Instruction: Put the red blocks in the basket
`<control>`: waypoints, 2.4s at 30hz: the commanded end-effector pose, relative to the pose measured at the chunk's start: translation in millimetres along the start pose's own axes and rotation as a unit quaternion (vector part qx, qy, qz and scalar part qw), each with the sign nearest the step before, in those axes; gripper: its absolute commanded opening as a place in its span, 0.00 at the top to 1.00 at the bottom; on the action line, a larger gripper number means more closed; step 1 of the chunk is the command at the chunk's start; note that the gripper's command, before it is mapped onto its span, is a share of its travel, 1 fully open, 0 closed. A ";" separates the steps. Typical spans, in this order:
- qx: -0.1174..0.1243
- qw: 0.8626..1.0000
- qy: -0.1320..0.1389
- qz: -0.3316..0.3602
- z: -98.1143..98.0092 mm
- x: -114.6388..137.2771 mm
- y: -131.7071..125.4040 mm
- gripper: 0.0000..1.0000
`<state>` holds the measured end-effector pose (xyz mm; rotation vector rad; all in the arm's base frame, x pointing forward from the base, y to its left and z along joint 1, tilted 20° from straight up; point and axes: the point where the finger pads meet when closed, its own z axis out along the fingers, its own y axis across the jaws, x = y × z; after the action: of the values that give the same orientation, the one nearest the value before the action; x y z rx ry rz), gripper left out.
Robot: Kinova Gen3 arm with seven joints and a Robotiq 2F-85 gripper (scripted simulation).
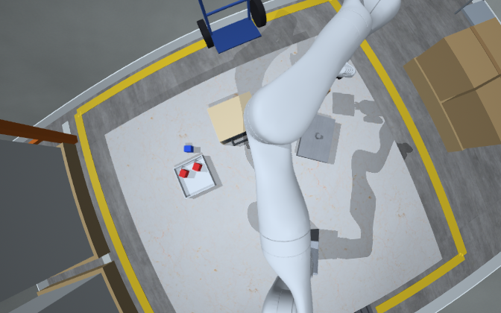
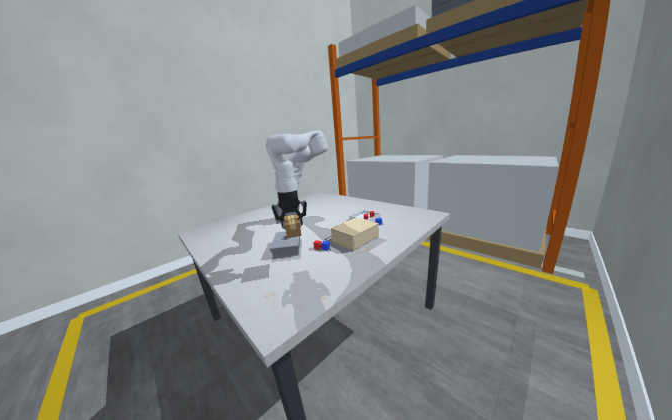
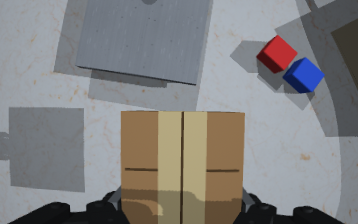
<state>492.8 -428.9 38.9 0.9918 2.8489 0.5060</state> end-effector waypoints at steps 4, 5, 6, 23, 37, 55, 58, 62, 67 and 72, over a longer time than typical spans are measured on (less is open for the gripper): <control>0.000 1.000 0.001 0.011 -0.9 -1.7 -3.1 0.33; 0.000 1.000 0.001 0.012 -0.9 -1.7 -3.1 0.33; 0.000 1.000 0.001 0.012 -0.9 -1.7 -3.1 0.33; 0.000 1.000 0.001 0.012 1.0 -1.7 -3.1 0.33; 0.000 1.000 0.001 0.012 10.1 -1.8 -3.2 0.33; 0.000 1.000 0.001 0.012 33.9 -2.2 -3.2 0.33; 0.000 1.000 0.001 0.012 35.8 -2.2 -3.2 0.33; 0.000 1.000 0.001 0.012 43.9 -2.3 -3.2 0.33; 0.000 1.000 0.001 0.012 54.8 -2.4 -3.2 0.33; 0.000 1.000 0.001 0.012 66.3 -2.6 -3.2 0.33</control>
<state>504.3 -414.2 -23.1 1.0267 2.8438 0.5121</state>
